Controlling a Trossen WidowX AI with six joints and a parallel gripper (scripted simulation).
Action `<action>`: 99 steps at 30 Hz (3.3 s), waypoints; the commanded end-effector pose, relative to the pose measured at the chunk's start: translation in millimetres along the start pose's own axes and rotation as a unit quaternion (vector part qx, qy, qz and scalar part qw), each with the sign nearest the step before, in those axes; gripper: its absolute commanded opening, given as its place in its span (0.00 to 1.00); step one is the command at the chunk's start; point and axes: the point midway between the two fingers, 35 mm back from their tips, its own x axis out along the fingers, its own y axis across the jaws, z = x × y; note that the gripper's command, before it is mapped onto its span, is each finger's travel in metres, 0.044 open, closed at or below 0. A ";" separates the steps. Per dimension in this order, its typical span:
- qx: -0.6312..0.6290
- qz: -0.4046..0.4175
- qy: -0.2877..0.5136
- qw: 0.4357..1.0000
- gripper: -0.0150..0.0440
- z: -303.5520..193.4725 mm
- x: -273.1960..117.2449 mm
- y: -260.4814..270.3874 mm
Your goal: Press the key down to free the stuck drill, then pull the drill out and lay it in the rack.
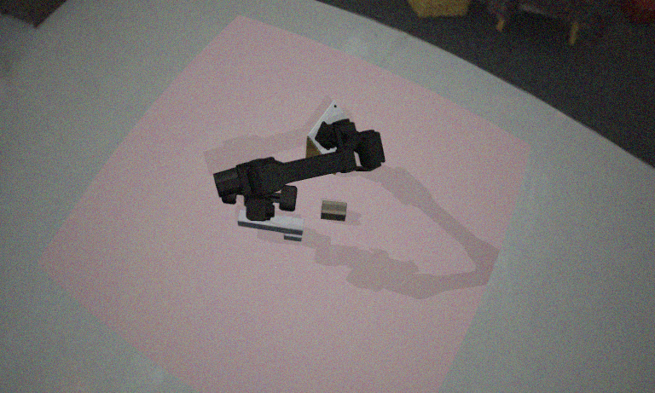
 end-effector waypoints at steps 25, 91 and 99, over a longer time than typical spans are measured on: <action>-0.001 0.002 0.003 1.000 0.25 -2.3 13.4 -1.8; -0.001 0.003 0.003 1.000 0.25 -5.8 34.9 -4.0; 0.000 0.001 0.003 1.000 0.52 -1.2 -2.1 -6.4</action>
